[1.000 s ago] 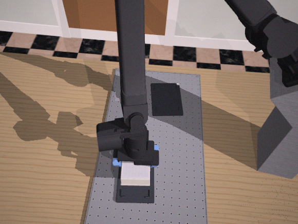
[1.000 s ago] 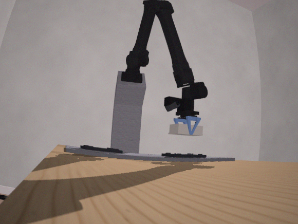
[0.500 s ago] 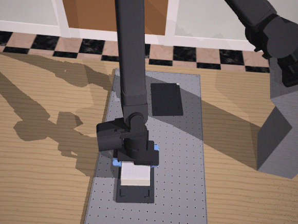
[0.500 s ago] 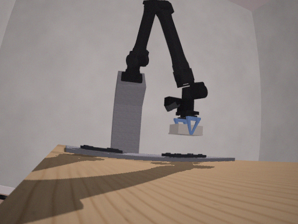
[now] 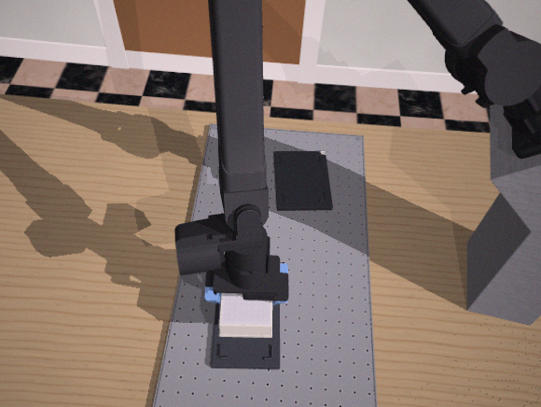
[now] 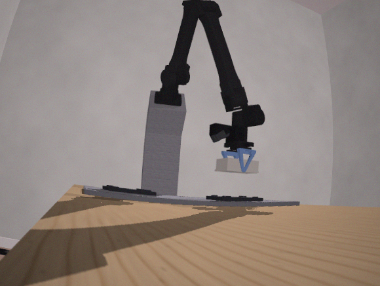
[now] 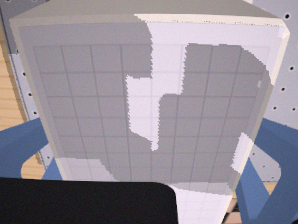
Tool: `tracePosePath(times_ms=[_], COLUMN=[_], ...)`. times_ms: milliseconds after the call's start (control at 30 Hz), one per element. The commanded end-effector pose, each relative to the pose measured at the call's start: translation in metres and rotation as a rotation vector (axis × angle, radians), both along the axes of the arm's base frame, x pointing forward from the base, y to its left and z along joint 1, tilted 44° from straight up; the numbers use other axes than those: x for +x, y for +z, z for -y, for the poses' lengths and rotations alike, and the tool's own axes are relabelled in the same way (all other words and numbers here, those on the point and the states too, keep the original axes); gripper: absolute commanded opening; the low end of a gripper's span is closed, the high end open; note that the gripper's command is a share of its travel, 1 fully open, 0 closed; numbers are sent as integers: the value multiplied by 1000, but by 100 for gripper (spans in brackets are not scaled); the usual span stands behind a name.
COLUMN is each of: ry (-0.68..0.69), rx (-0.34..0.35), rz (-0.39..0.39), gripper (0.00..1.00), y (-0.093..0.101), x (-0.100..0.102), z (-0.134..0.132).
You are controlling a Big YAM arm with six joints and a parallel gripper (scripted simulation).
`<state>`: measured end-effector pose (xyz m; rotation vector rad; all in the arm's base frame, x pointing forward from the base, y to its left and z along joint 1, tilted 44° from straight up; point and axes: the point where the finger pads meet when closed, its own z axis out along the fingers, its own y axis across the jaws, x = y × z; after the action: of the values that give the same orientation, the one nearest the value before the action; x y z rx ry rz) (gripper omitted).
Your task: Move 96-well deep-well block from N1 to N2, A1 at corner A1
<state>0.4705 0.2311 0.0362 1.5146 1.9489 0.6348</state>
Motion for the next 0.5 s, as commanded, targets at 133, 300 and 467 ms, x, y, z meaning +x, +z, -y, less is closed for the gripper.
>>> tracePosePath(times_ms=[133, 300, 467], ry=[33, 33, 33], rx=[-23, -24, -25], rz=[33, 33, 33], gripper=[0, 0, 0], y=[14, 13, 12], x=[2, 1, 0], z=[17, 34, 44])
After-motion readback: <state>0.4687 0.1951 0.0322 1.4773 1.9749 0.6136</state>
